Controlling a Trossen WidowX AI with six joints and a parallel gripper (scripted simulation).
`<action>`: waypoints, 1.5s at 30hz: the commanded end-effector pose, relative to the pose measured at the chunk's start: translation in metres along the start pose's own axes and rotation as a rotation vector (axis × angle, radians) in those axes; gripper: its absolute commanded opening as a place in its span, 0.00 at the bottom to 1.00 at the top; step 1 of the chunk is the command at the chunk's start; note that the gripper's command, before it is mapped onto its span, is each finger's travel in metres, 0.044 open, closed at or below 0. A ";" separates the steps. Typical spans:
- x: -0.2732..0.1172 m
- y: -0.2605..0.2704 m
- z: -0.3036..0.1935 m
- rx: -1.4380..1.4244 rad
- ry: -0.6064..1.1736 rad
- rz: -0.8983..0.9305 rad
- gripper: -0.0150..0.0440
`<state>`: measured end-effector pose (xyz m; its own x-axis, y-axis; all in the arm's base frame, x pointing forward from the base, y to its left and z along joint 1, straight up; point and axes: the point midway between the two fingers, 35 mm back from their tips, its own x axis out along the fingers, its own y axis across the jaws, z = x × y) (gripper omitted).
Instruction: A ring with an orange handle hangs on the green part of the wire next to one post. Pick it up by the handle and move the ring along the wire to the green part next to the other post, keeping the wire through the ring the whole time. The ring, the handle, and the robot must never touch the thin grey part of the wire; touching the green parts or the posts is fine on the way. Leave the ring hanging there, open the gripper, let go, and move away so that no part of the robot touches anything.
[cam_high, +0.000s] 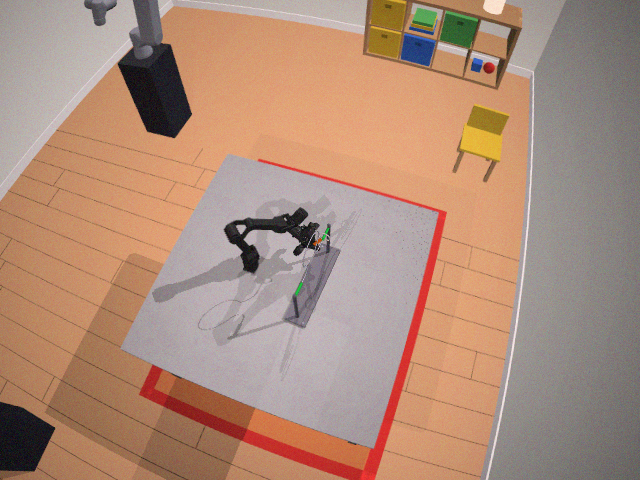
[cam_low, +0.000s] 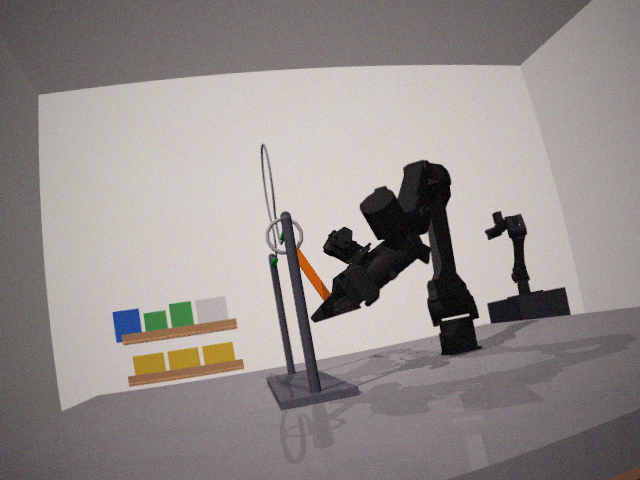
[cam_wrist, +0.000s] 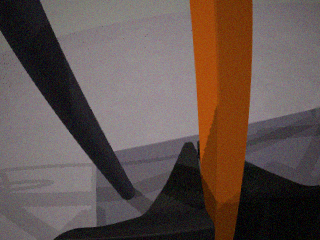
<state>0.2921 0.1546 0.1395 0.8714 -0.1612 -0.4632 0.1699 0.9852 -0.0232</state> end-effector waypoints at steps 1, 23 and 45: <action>0.005 0.000 -0.008 -0.004 0.004 -0.008 0.00; 0.009 0.000 -0.016 -0.004 0.004 -0.008 0.00; 0.007 0.001 -0.015 -0.007 0.005 -0.004 0.49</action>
<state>0.2922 0.1550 0.1222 0.8687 -0.1648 -0.4671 0.1703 0.9849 -0.0308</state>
